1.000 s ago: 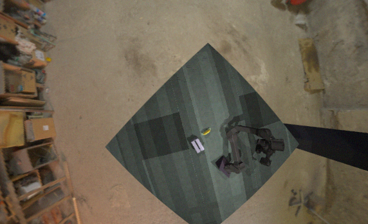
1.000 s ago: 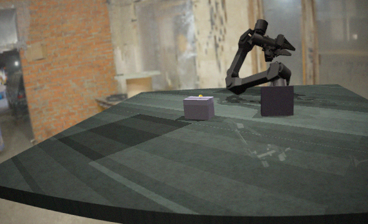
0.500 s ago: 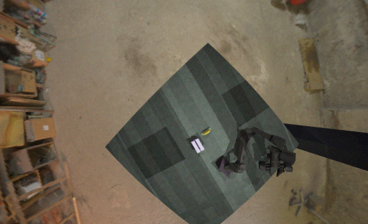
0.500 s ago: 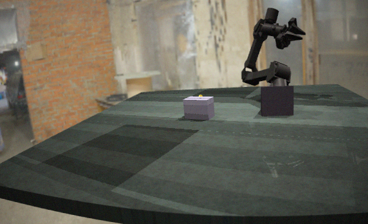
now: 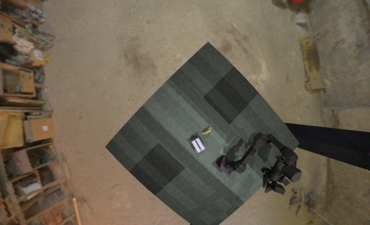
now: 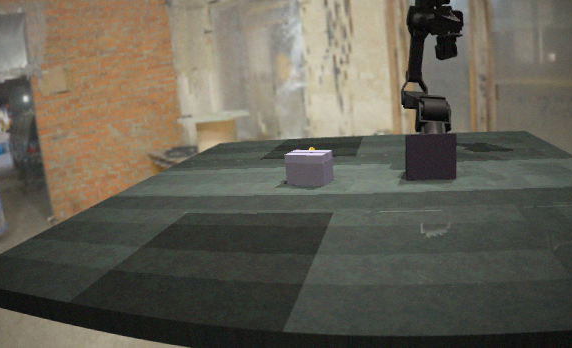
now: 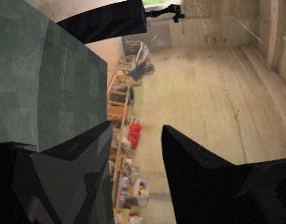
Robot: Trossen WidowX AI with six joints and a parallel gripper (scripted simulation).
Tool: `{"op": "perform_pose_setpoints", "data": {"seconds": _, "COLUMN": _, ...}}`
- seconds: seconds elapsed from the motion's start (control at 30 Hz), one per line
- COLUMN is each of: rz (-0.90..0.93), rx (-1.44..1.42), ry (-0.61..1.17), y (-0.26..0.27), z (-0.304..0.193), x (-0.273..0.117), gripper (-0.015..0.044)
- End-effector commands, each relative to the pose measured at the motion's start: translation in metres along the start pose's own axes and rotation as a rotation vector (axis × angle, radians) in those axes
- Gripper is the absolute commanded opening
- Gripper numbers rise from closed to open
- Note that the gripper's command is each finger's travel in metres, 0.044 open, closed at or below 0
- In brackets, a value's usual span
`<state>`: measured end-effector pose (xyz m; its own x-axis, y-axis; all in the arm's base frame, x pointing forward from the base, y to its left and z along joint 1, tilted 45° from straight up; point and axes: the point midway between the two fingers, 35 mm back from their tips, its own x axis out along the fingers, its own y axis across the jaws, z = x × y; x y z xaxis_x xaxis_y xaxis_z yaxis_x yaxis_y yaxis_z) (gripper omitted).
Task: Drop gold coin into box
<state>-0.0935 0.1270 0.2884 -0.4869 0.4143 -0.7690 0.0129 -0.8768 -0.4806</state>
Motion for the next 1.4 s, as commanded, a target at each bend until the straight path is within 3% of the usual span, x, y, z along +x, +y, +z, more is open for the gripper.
{"op": "perform_pose_setpoints", "data": {"seconds": 0.0, "rz": -0.083, "rx": 0.720, "ry": 0.285, "y": -0.040, "z": -0.066, "x": 0.011, "gripper": 0.0161}}
{"op": "perform_pose_setpoints", "data": {"seconds": 0.43, "rz": -0.404, "rx": 1.805, "ry": 0.648, "y": -0.054, "z": -0.189, "x": -0.001, "gripper": 0.0161}}
{"op": "perform_pose_setpoints", "data": {"seconds": 0.87, "rz": -1.005, "rx": 2.705, "ry": 1.007, "y": -0.007, "z": -0.305, "x": -0.042, "gripper": 0.0161}}
{"op": "perform_pose_setpoints", "data": {"seconds": 1.13, "rz": -1.760, "rx": 3.098, "ry": 1.225, "y": 0.046, "z": -0.362, "x": -0.074, "gripper": 0.0161}}
{"op": "perform_pose_setpoints", "data": {"seconds": 1.37, "rz": -2.588, "rx": 3.072, "ry": 1.315, "y": 0.094, "z": -0.395, "x": -0.097, "gripper": 0.0161}}
